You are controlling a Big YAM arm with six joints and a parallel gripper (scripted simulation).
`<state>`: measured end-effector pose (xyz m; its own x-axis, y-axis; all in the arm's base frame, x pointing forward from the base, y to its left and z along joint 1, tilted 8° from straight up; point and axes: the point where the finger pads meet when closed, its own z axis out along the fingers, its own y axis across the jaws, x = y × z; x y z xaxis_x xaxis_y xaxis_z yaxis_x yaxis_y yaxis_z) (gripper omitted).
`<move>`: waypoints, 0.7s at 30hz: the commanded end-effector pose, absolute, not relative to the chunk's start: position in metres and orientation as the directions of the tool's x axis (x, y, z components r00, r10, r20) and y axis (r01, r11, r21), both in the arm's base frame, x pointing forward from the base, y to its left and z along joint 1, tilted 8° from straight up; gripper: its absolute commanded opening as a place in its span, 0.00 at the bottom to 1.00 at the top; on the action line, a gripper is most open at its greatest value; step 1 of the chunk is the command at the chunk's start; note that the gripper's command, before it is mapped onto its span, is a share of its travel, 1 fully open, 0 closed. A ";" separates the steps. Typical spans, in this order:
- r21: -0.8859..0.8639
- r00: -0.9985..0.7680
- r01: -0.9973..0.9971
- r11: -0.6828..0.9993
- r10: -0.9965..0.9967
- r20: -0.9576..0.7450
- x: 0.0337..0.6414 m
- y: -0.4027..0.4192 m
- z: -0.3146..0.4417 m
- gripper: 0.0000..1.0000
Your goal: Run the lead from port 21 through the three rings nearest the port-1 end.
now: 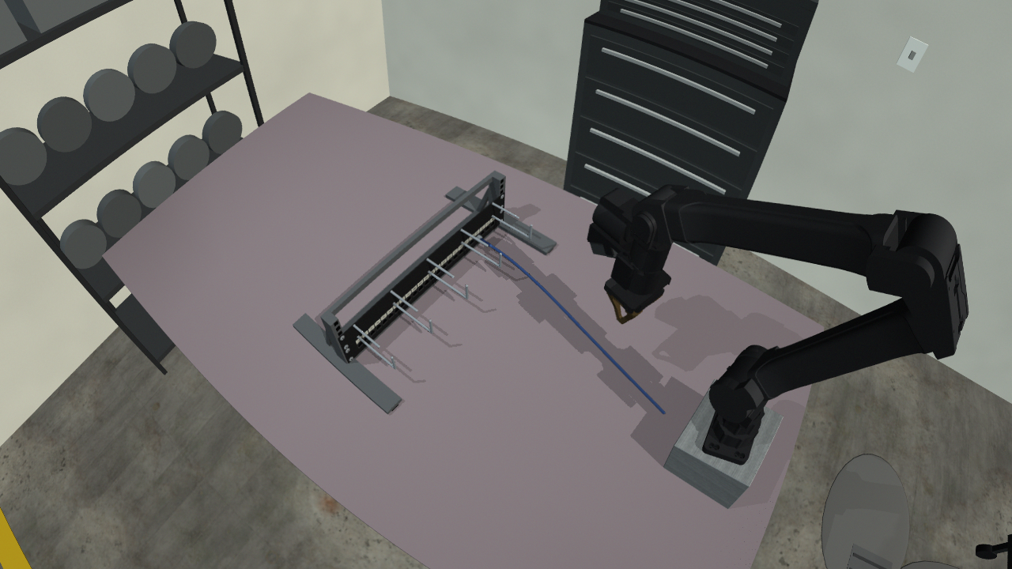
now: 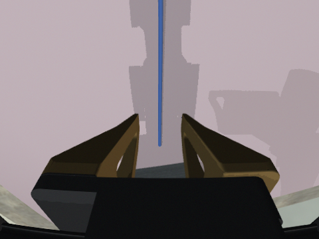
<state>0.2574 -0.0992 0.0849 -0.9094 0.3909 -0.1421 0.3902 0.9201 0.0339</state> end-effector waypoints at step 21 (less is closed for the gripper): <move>0.032 -0.907 0.393 0.919 0.393 -0.151 0.274 -0.100 0.004 0.33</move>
